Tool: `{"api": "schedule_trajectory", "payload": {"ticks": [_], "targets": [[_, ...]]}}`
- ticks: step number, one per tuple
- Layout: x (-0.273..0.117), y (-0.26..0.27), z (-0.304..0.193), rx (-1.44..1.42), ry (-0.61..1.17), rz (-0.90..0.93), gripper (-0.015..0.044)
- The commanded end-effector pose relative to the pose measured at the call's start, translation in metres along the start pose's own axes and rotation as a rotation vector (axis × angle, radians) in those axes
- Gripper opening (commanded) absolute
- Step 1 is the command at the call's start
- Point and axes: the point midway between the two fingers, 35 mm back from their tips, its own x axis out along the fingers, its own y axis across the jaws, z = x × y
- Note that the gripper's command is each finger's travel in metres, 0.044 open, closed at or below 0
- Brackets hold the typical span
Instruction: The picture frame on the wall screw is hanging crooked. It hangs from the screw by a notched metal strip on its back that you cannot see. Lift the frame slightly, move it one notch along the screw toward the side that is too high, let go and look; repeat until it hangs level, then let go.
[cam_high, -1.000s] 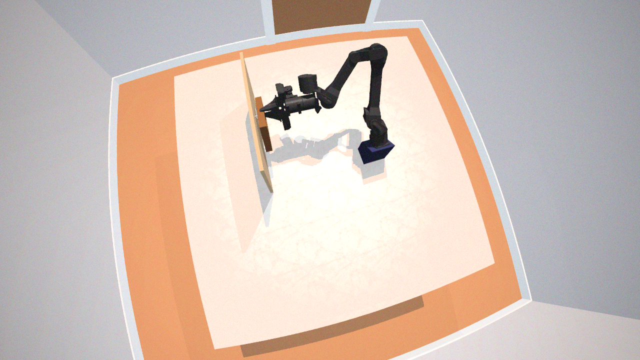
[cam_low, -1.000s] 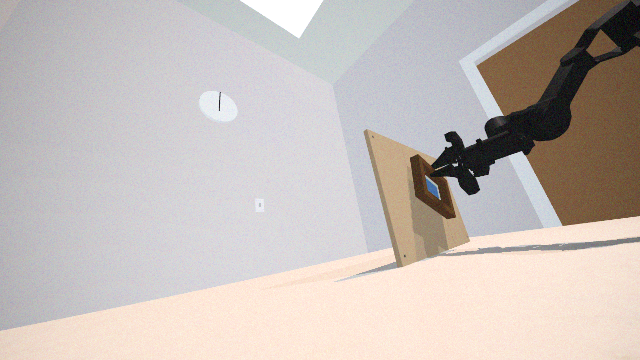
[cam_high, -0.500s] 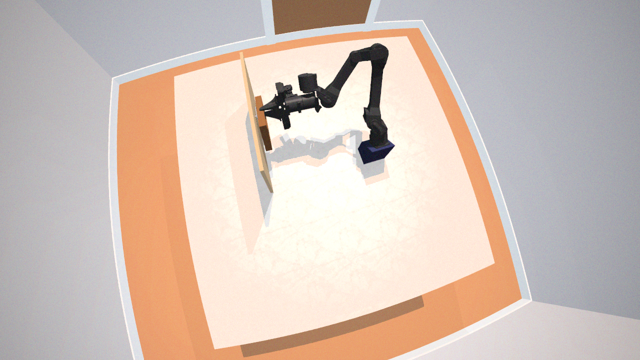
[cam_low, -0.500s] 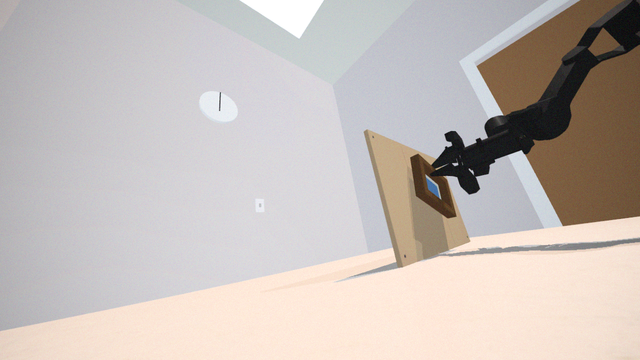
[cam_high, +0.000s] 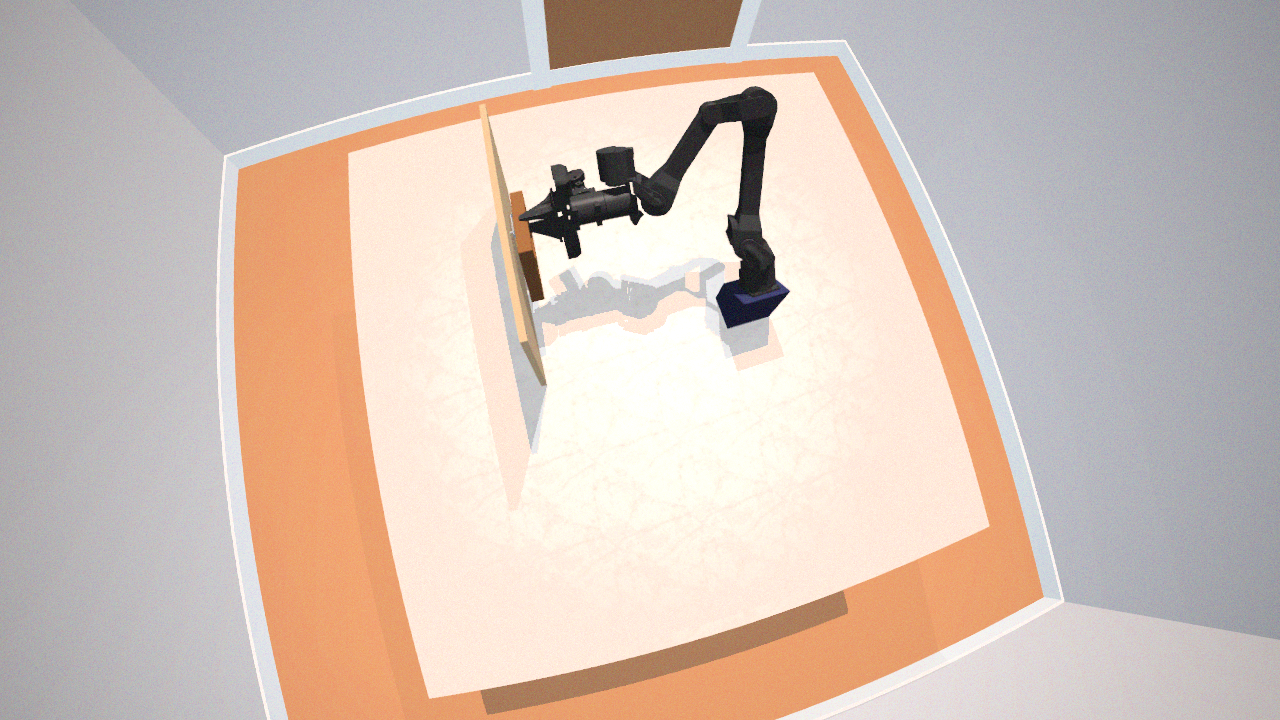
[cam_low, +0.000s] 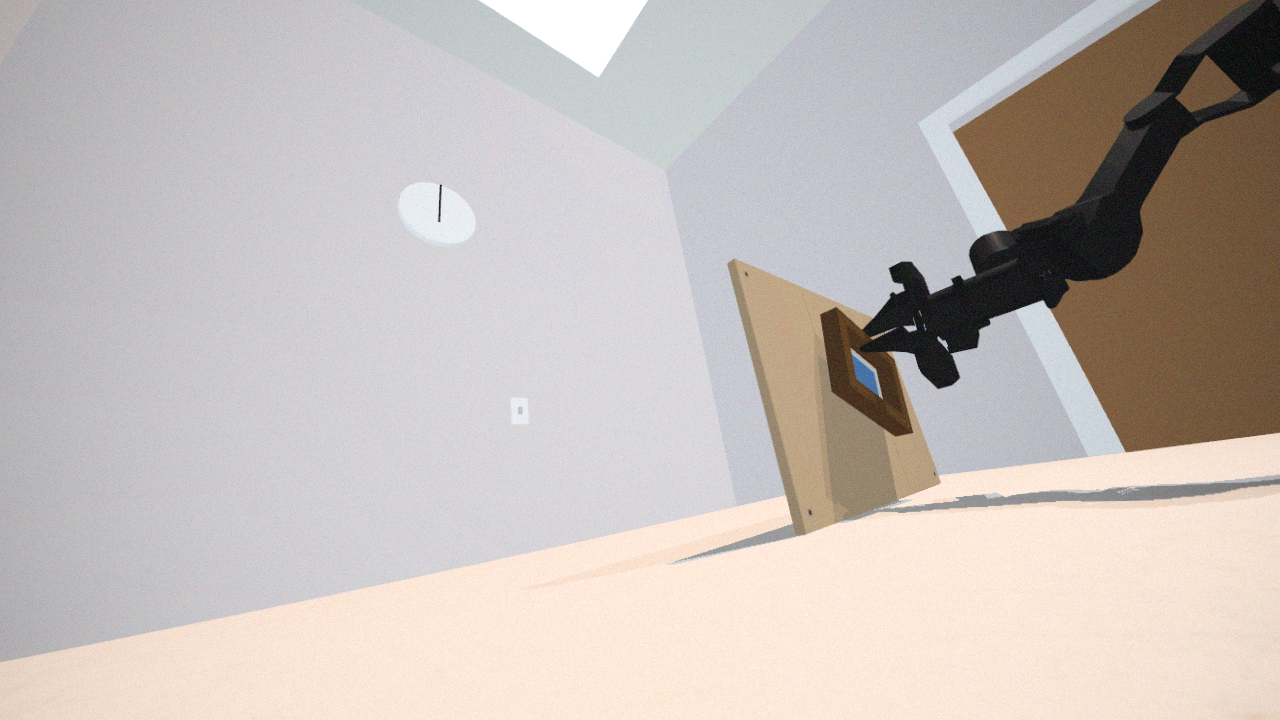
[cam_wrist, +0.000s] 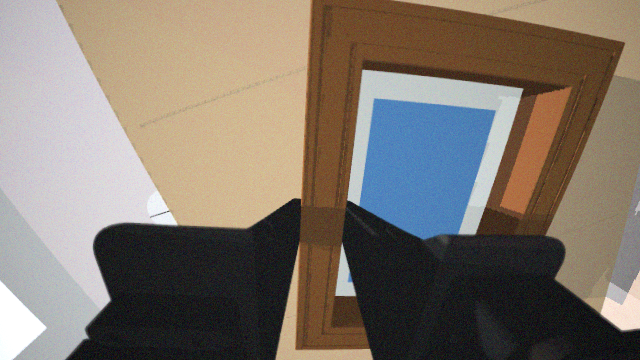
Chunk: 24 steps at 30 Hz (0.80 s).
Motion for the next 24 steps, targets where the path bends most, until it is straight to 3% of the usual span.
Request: {"api": "schedule_trajectory", "payload": {"ticks": [1, 24], "targets": [[0.0003, 0.0025, -0.0022, -0.005, 0.006, 0.01, 0.0], [0.0003, 0.0024, -0.0048, -0.005, 0.006, 0.01, 0.0]]}}
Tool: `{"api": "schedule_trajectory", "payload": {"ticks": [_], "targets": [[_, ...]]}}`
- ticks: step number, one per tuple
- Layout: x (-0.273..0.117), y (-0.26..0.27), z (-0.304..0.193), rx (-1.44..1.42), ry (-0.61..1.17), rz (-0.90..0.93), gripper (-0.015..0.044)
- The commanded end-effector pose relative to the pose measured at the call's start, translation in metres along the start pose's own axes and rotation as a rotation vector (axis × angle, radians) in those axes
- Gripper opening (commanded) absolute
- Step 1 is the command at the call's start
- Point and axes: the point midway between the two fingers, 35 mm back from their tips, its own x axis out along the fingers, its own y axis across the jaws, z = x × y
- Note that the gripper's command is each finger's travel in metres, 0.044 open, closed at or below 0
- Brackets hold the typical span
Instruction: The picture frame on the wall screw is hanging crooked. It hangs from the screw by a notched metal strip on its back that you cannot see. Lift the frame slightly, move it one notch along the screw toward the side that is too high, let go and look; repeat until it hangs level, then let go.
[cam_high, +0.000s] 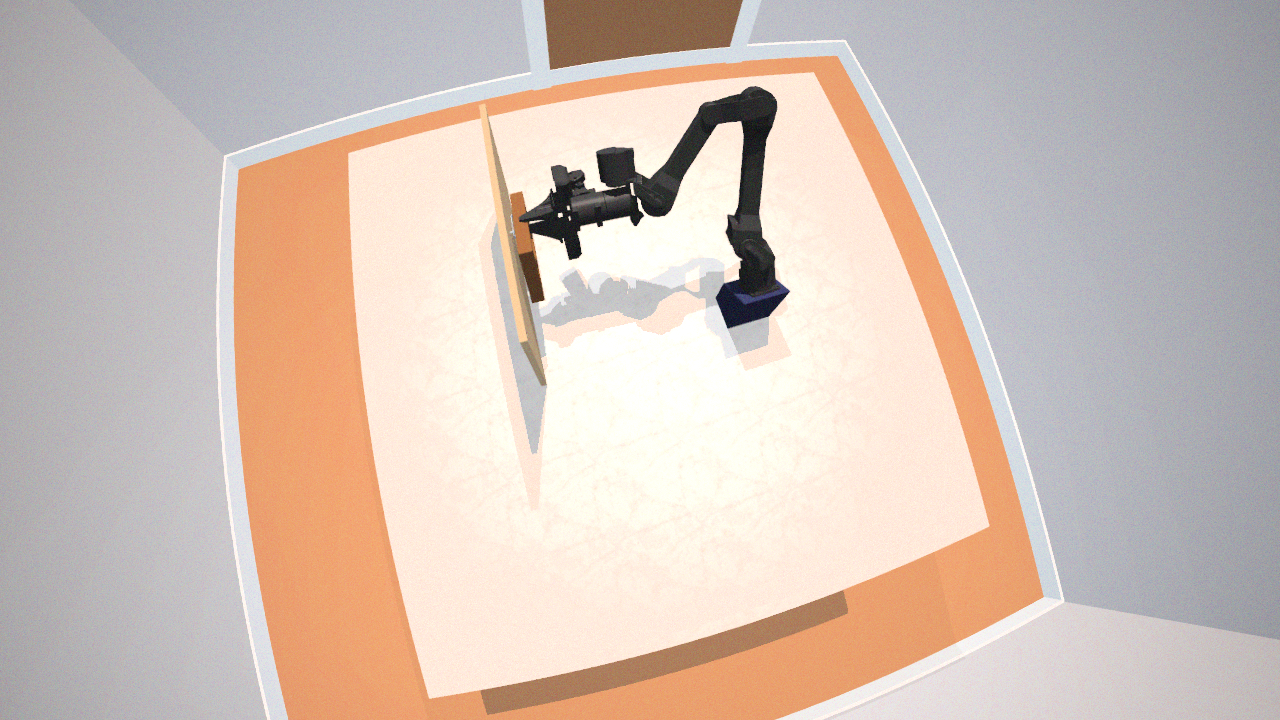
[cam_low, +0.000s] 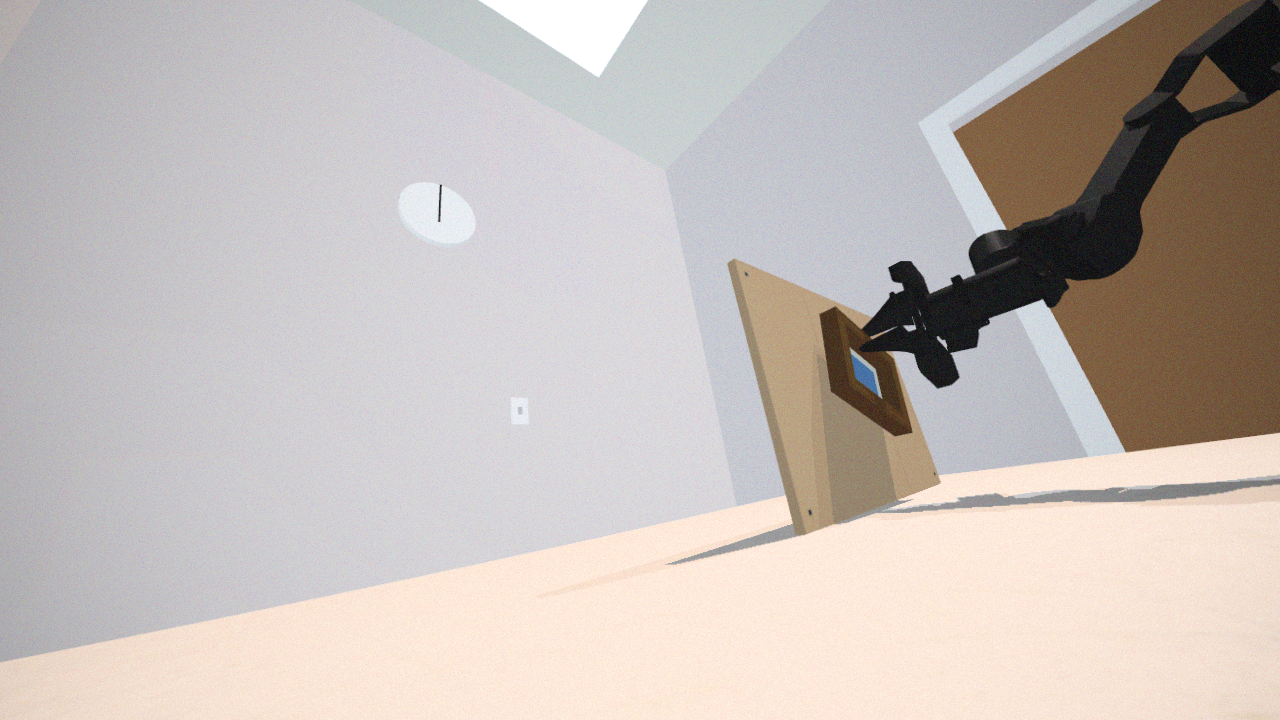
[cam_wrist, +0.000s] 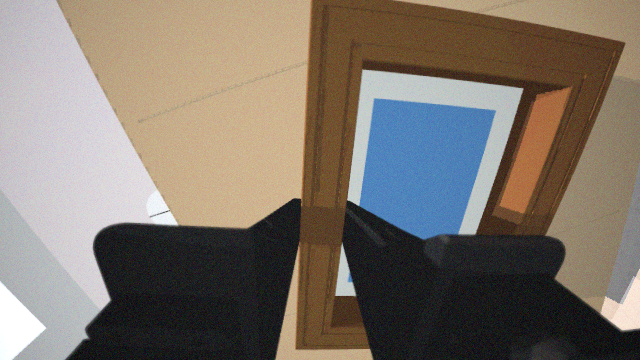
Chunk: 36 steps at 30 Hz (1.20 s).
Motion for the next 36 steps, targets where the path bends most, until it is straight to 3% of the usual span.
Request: {"api": "schedule_trajectory", "payload": {"ticks": [1, 36], "targets": [[0.0004, 0.0029, -0.0029, -0.005, 0.006, 0.011, 0.0], [0.0005, -0.0016, -0.007, -0.005, 0.006, 0.01, 0.0]]}}
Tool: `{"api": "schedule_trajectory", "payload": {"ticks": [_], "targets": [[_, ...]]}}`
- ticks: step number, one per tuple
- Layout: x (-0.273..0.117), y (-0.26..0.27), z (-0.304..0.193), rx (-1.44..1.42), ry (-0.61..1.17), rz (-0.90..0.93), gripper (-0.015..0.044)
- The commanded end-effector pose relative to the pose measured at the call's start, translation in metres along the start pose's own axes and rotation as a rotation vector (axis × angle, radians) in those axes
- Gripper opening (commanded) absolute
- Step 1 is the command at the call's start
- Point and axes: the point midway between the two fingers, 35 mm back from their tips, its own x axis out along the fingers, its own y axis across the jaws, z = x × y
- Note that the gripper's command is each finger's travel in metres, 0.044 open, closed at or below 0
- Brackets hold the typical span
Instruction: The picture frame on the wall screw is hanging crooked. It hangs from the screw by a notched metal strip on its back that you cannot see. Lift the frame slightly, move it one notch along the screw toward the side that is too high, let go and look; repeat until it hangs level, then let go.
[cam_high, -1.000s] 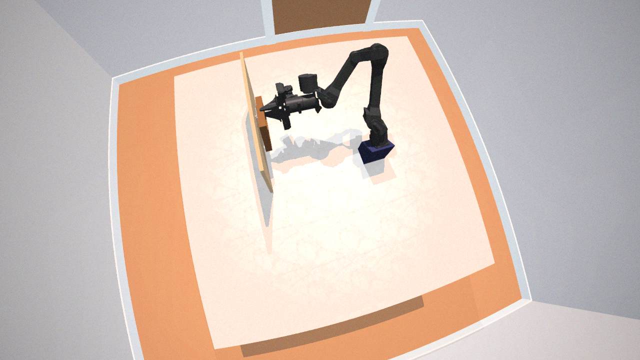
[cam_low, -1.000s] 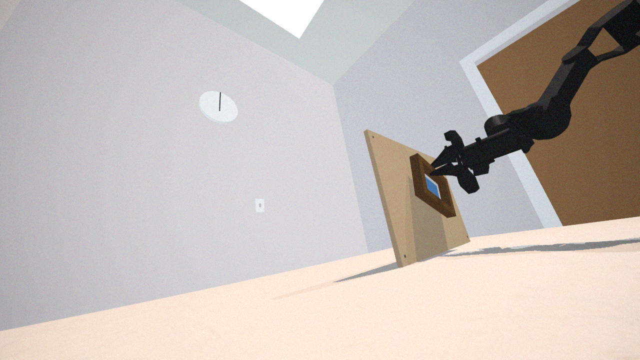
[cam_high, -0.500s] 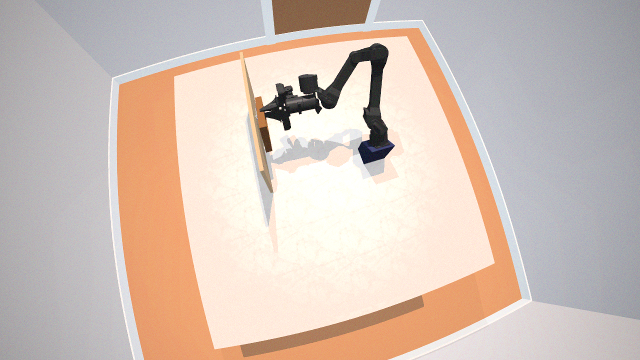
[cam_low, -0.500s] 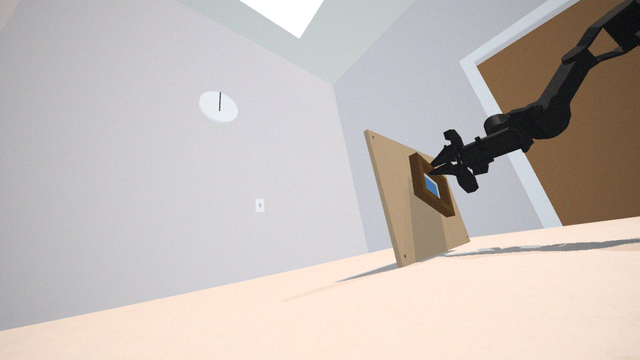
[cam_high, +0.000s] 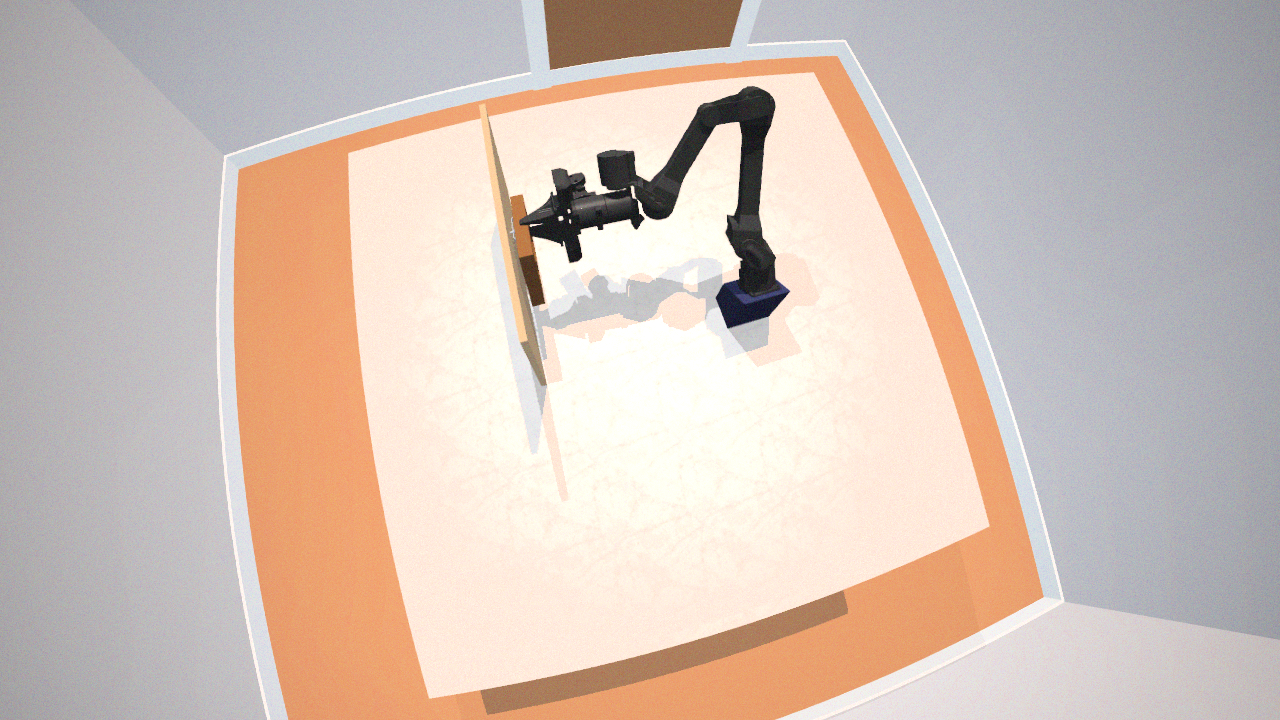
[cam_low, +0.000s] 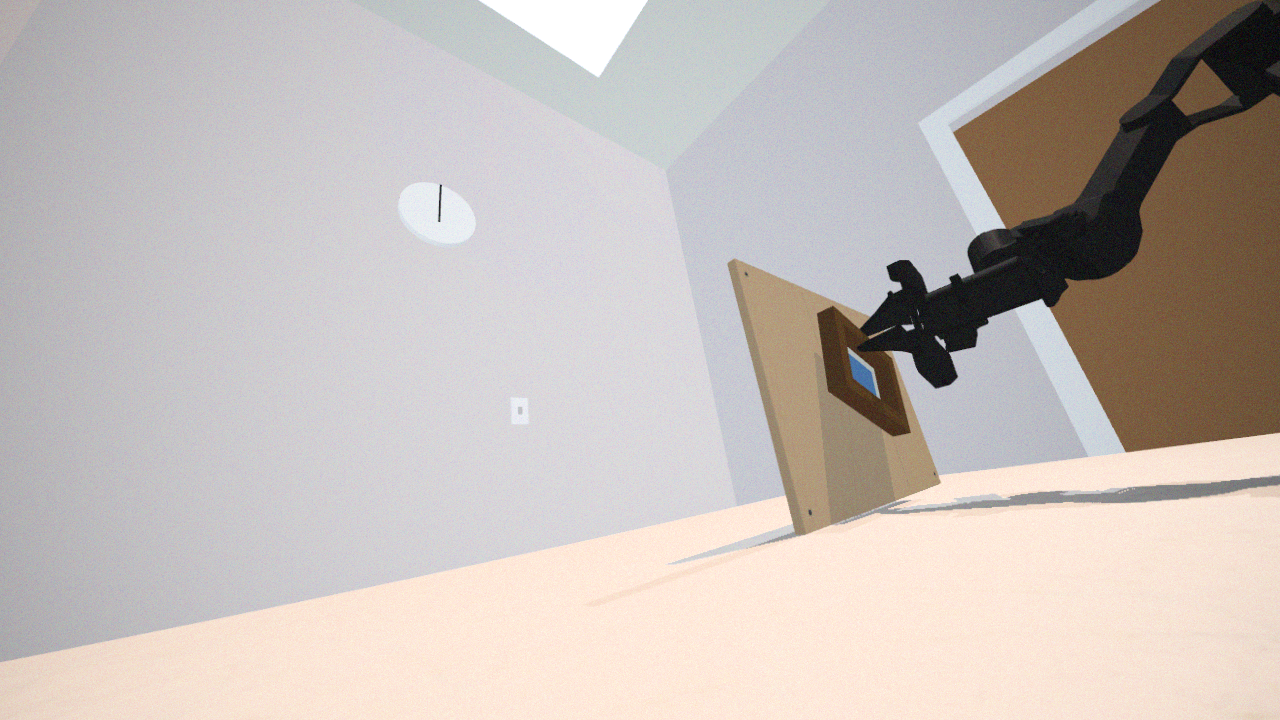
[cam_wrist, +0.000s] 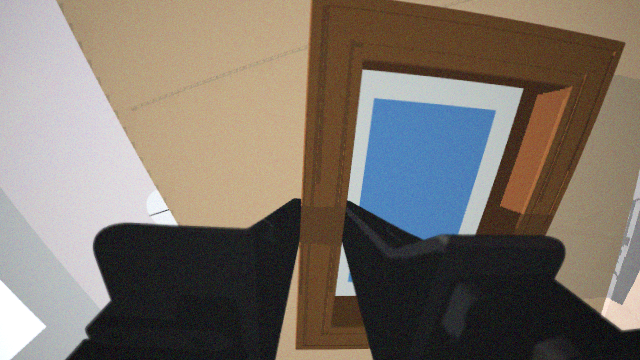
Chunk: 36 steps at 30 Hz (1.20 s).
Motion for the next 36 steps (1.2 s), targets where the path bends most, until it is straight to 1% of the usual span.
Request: {"api": "schedule_trajectory", "payload": {"ticks": [1, 26, 36], "targets": [[0.0001, 0.0007, -0.0008, -0.005, 0.005, 0.009, 0.0], [0.0001, -0.0029, -0.0012, -0.006, 0.006, 0.007, 0.0], [0.0002, -0.003, -0.0014, -0.074, 0.005, 0.007, 0.0]]}}
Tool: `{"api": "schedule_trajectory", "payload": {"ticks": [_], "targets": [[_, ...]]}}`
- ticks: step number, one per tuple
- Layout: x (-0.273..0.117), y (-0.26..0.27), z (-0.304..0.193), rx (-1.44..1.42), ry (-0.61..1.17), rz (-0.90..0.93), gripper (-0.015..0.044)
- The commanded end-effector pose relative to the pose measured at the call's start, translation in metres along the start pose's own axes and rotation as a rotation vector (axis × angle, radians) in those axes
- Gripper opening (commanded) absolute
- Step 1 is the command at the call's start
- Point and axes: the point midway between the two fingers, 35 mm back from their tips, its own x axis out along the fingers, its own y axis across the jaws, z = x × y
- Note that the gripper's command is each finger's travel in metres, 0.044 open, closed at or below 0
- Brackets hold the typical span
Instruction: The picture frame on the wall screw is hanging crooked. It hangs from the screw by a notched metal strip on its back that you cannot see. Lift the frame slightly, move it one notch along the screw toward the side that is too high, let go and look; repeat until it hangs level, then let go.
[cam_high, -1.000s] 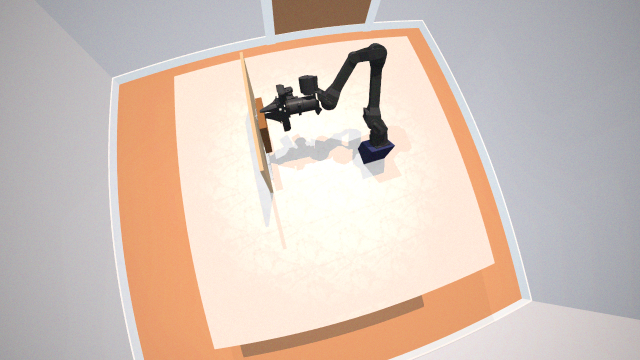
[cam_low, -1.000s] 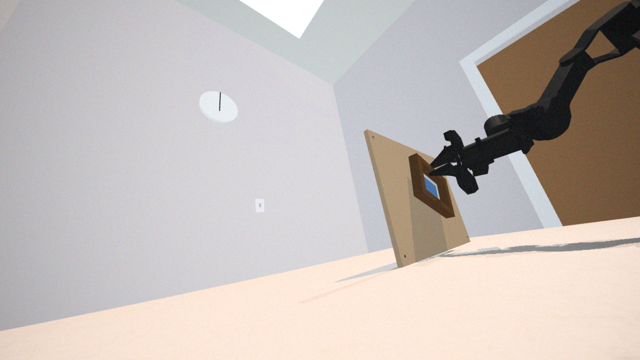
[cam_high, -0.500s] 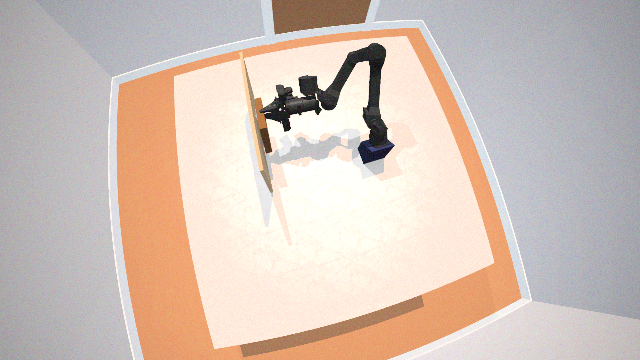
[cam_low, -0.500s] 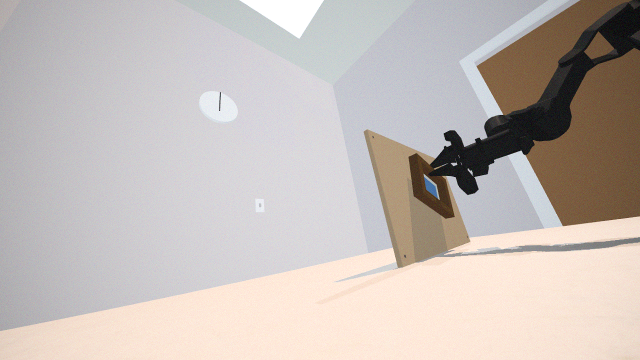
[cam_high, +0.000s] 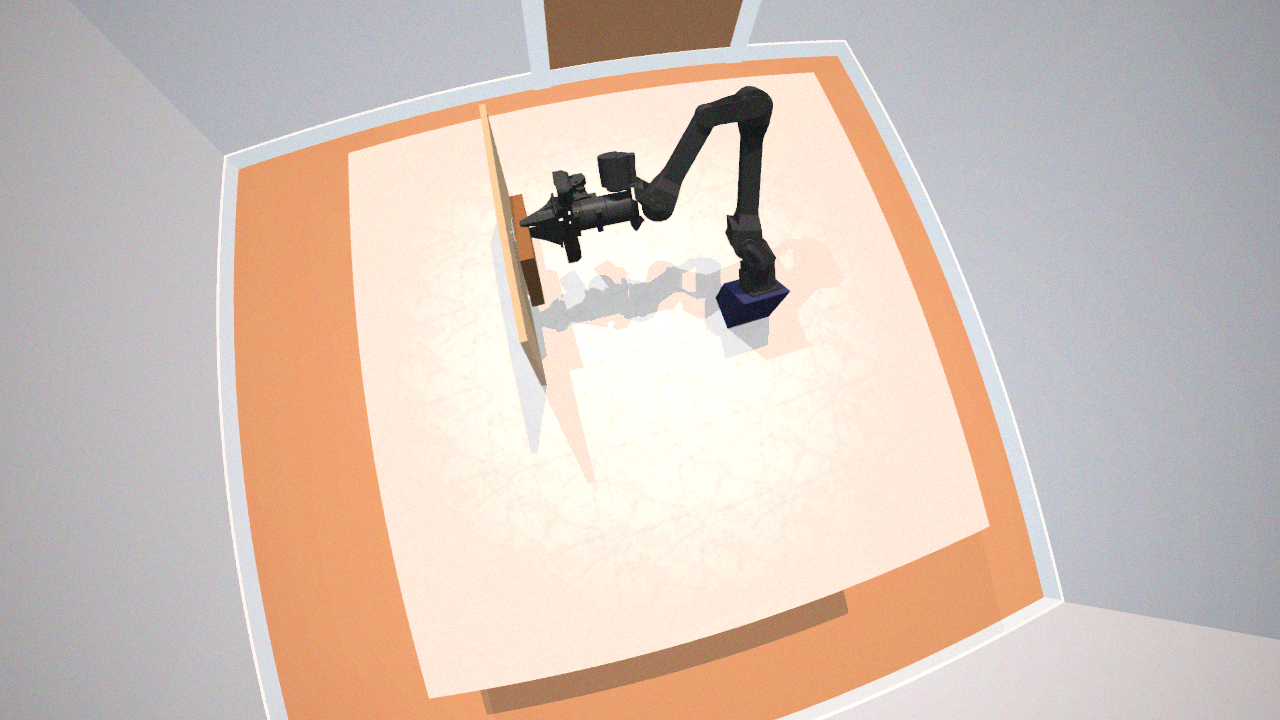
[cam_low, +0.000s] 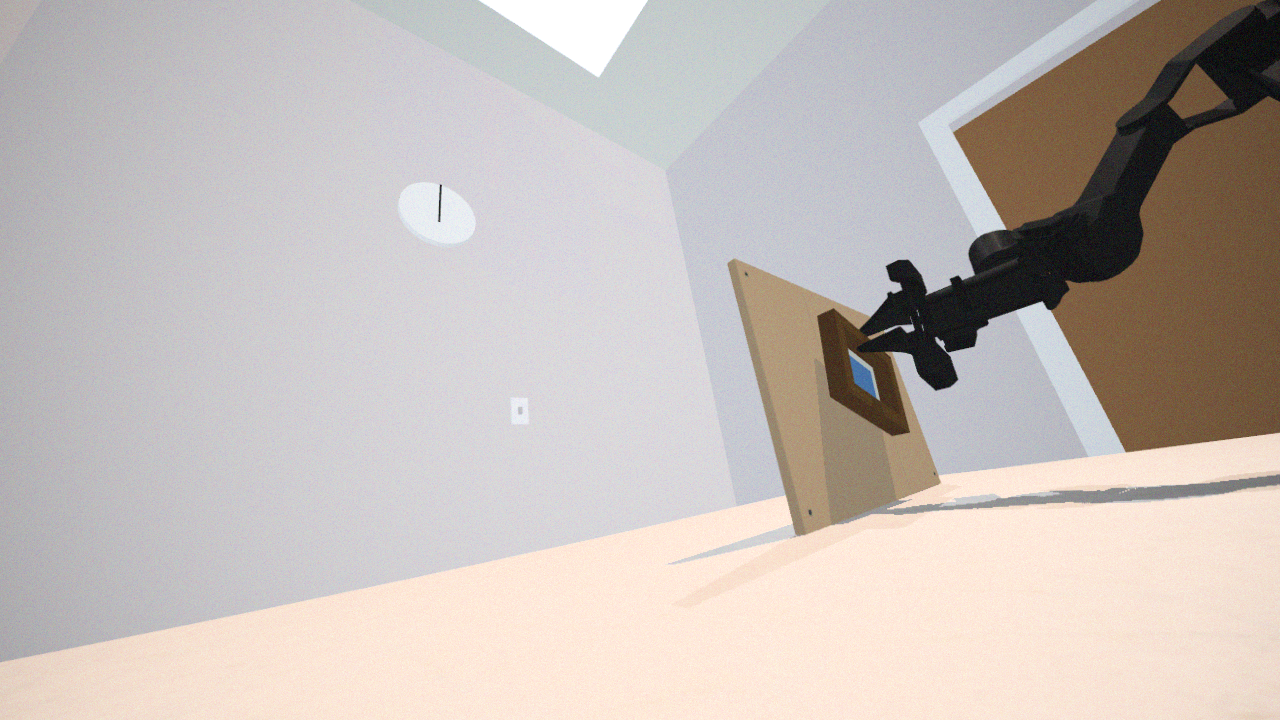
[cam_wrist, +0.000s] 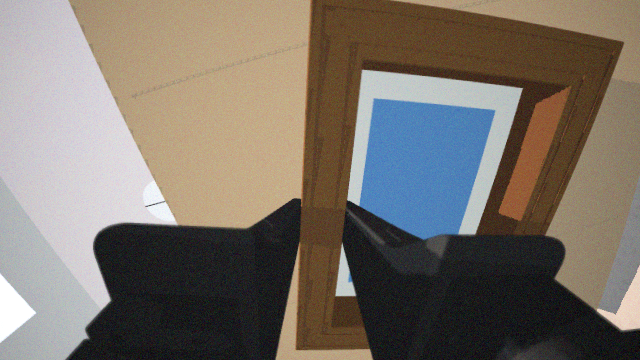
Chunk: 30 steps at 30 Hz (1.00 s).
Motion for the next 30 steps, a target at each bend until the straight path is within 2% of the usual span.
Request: {"api": "schedule_trajectory", "payload": {"ticks": [1, 30], "targets": [[0.0, -0.0002, 0.0001, -0.026, -0.001, 0.0, 0.0], [0.0001, -0.0002, -0.0003, -0.167, -0.002, -0.001, 0.0]]}}
